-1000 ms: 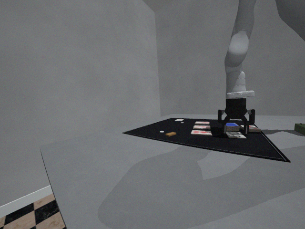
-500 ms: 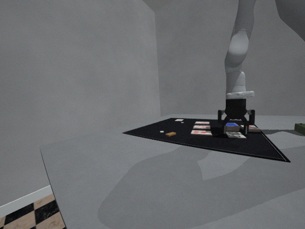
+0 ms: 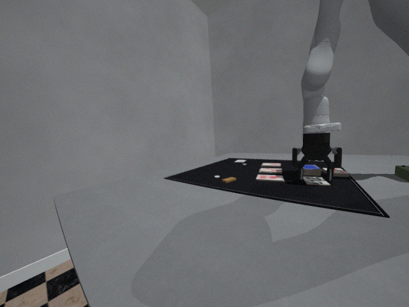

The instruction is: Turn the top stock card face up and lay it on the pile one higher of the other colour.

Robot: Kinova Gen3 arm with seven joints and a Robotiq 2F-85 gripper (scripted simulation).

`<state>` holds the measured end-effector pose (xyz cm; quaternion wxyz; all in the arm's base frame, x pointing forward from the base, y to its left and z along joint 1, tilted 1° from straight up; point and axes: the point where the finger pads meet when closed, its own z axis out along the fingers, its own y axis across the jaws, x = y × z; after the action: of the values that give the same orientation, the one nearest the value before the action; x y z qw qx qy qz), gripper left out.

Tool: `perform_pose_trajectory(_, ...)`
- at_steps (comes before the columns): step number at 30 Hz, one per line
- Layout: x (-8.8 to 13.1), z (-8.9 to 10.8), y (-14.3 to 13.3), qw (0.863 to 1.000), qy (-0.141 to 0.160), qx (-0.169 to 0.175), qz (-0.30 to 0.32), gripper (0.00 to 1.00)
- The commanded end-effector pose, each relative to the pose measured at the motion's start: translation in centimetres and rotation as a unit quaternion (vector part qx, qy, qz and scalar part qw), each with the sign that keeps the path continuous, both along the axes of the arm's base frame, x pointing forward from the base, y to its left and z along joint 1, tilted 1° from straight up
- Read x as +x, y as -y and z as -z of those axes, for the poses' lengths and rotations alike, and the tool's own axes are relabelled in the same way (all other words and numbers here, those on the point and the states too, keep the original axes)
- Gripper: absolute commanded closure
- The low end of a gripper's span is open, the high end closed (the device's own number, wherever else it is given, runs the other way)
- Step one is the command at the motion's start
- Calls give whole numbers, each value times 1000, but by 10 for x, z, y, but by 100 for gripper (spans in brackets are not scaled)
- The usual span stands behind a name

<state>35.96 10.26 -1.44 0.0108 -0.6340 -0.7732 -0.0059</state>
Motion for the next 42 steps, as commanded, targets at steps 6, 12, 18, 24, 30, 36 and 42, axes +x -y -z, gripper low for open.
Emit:
perform_pose_trajectory(6, 0, 0, 0, 1000, 1, 0, 0, 15)
perform_pose_trajectory(12, 0, 0, 0, 1000, 1, 0, 0, 28)
perform_pose_trajectory(18, 0, 0, 0, 1000, 1, 0, 0, 28)
perform_pose_trajectory(24, 0, 0, 0, 1000, 1, 0, 0, 28)
perform_pose_trajectory(30, 0, 0, 0, 1000, 1, 0, 0, 28)
perform_pose_trajectory(36, 0, 0, 0, 1000, 1, 0, 0, 28)
perform_pose_trajectory(42, 0, 0, 0, 1000, 1, 0, 0, 28)
